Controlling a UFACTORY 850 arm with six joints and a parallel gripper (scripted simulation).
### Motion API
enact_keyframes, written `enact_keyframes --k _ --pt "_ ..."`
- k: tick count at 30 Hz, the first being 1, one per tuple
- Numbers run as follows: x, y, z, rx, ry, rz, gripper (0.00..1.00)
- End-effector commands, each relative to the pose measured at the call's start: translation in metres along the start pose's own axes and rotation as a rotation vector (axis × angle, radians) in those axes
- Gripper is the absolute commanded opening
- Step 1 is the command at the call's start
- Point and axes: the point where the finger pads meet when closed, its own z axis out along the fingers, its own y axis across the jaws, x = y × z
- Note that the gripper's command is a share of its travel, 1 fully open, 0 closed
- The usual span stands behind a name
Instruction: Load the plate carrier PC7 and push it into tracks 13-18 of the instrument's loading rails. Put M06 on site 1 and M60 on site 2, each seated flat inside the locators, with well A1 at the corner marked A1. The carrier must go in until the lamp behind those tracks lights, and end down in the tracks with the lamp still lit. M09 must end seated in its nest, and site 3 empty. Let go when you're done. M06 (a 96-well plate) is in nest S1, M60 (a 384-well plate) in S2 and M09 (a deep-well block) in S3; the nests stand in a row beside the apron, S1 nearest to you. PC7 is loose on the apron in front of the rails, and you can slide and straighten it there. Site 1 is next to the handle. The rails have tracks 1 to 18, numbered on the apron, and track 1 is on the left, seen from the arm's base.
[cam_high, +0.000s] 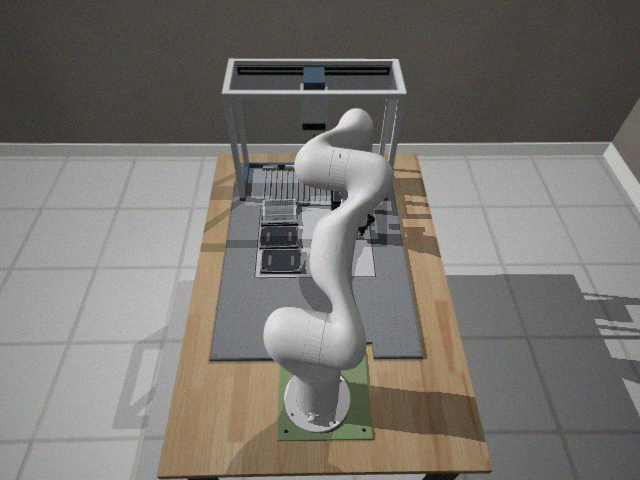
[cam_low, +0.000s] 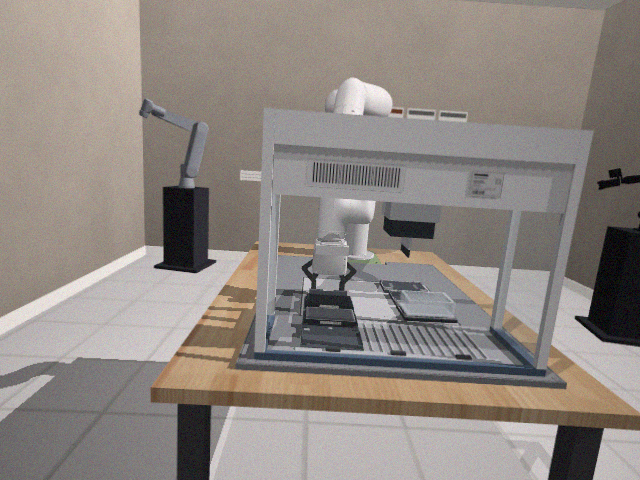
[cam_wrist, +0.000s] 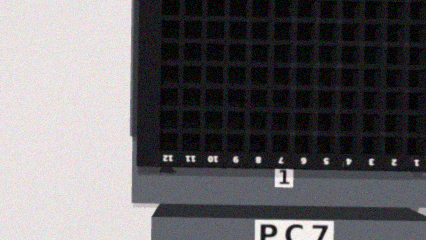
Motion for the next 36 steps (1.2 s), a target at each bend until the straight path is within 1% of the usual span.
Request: enact_keyframes --k 1,36 --pt "0.003 0.000 -0.001 -0.001 0.003 0.000 0.82" --pt "0.013 0.000 -0.001 -0.001 0.003 0.000 0.82"
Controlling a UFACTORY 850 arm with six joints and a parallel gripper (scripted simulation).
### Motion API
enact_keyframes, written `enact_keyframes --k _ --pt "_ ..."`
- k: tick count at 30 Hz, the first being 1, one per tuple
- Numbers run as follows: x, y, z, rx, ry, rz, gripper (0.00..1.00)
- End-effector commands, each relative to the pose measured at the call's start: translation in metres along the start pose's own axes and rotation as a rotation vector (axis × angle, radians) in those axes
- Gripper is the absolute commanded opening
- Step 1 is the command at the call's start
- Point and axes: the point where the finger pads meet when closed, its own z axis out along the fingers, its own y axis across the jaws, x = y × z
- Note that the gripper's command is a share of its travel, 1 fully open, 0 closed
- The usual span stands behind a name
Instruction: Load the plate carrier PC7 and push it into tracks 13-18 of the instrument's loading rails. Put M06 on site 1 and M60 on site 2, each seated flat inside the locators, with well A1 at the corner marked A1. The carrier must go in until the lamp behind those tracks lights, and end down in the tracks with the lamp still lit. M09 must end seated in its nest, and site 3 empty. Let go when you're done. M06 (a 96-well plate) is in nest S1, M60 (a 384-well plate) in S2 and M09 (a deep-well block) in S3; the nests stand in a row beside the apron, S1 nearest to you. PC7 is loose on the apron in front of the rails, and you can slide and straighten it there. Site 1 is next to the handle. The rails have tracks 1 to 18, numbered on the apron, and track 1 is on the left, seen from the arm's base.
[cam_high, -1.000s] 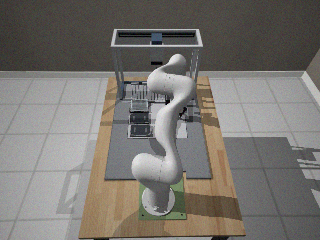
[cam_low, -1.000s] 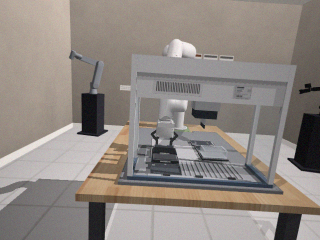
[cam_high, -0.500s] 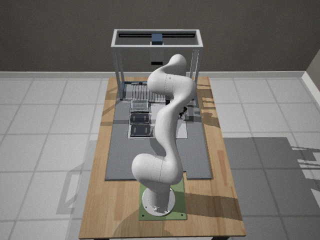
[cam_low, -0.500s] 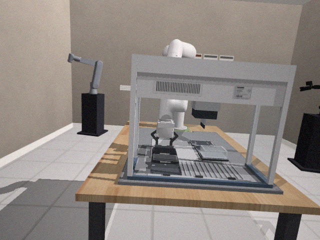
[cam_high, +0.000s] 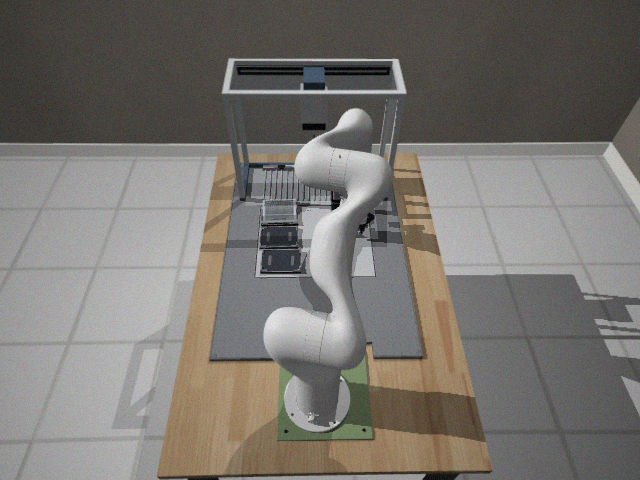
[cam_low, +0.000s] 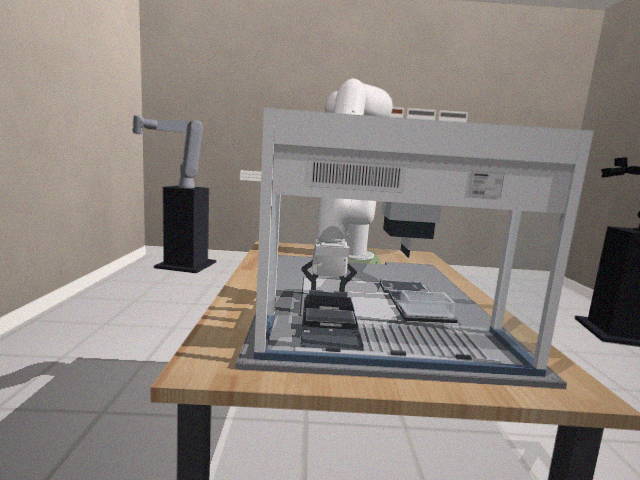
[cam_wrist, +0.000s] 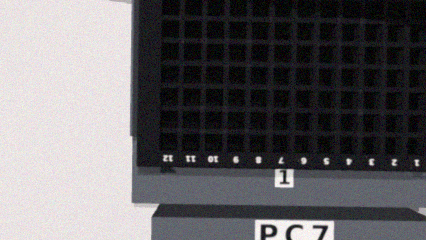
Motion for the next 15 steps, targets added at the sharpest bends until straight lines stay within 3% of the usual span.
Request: enact_keyframes --k 1,15 --pt "0.0025 0.0003 -0.0013 -0.001 0.003 0.000 0.82" --pt "0.0036 0.0003 -0.0013 -0.001 0.003 0.000 0.82"
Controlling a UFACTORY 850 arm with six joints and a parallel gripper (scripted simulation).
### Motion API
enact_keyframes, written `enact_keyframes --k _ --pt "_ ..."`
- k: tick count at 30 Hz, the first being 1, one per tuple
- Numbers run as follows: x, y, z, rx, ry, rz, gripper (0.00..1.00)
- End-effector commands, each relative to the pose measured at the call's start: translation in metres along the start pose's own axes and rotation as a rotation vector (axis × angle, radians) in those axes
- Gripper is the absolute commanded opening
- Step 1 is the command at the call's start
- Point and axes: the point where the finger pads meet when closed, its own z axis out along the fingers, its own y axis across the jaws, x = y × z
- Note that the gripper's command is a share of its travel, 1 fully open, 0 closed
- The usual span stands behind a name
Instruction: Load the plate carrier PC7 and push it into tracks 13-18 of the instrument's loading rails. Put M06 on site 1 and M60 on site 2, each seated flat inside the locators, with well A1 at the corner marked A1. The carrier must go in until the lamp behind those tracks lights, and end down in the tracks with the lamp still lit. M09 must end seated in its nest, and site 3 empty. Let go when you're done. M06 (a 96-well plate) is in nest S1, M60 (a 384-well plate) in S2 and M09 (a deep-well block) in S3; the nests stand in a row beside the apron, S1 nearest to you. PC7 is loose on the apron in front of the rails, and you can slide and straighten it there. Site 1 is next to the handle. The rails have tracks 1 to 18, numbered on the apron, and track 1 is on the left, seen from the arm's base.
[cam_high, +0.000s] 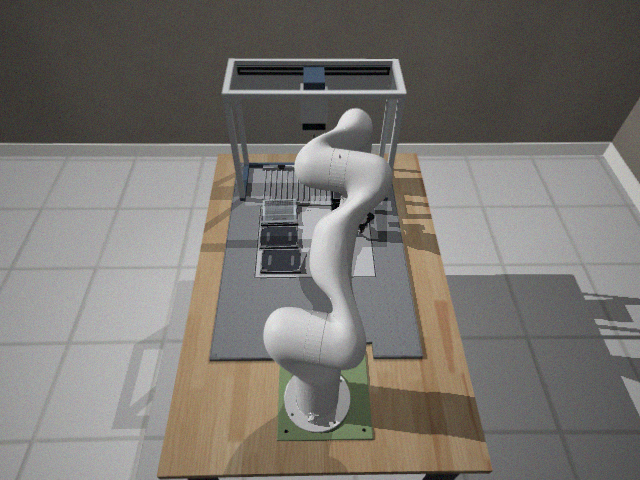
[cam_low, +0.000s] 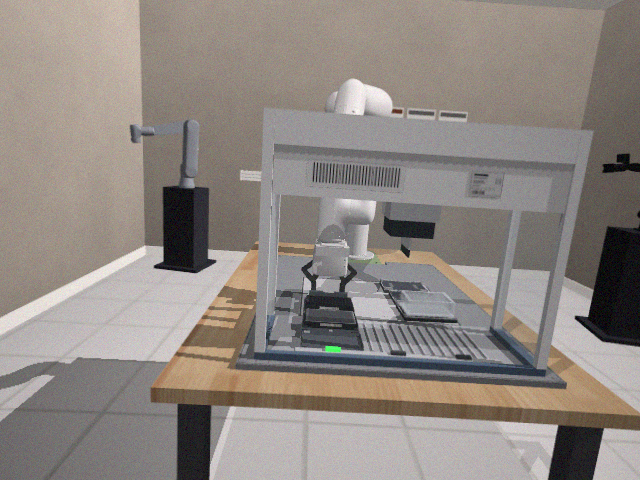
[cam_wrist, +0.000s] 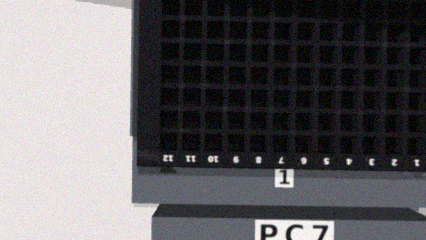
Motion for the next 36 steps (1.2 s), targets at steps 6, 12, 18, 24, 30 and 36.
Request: enact_keyframes --k 6,12,18,24,30,36 --pt "0.0012 0.0003 -0.0013 -0.001 0.003 0.000 0.82" --pt "0.0012 0.0003 -0.0013 -0.001 0.003 0.000 0.82" --pt "0.0013 0.0003 -0.0014 -0.001 0.003 0.000 0.82" --pt "0.0013 0.0003 -0.0014 -0.001 0.003 0.000 0.82" --pt "-0.0014 0.0003 -0.0013 -0.001 0.003 0.000 0.82" --pt "-0.0055 0.0003 -0.0013 -0.001 0.003 0.000 0.82"
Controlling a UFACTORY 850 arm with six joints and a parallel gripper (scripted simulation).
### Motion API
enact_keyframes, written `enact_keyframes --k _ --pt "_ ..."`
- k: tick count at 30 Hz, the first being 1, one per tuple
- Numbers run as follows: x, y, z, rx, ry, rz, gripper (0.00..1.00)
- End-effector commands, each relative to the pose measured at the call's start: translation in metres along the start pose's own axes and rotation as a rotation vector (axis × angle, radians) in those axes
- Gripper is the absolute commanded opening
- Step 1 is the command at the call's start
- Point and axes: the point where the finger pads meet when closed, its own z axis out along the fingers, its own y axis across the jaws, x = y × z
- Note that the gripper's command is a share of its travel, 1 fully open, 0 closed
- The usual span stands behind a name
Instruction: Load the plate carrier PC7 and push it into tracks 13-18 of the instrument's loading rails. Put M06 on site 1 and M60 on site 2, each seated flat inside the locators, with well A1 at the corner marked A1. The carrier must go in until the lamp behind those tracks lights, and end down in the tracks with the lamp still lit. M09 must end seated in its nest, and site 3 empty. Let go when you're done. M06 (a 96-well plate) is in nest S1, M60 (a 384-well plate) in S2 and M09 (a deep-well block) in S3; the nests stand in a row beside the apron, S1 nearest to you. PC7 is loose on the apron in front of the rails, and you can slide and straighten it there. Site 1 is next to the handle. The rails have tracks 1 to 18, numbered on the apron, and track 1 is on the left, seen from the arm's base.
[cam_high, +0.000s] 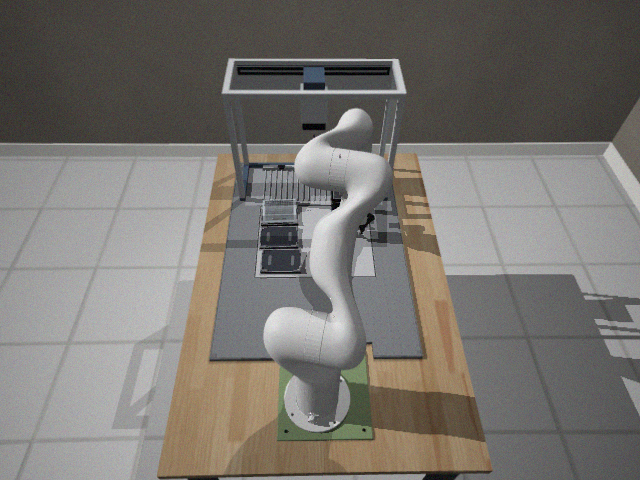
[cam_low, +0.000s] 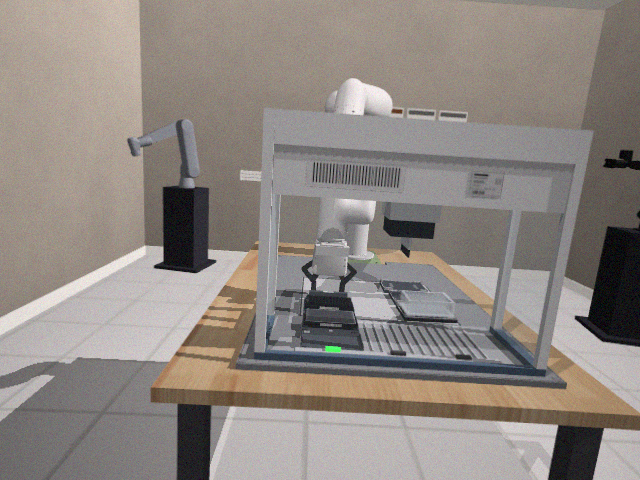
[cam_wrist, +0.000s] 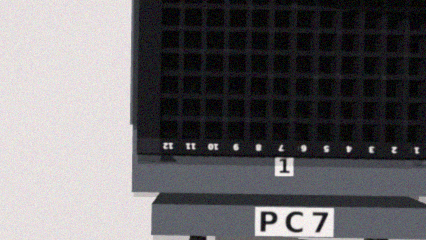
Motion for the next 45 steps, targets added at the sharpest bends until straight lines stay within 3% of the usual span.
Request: enact_keyframes --k 1,10,45 --pt "-0.001 0.000 -0.001 0.000 0.002 0.000 0.82" --pt "-0.001 0.000 -0.001 0.000 0.002 0.000 0.82" --pt "-0.002 0.000 -0.053 0.000 0.002 0.000 0.82"
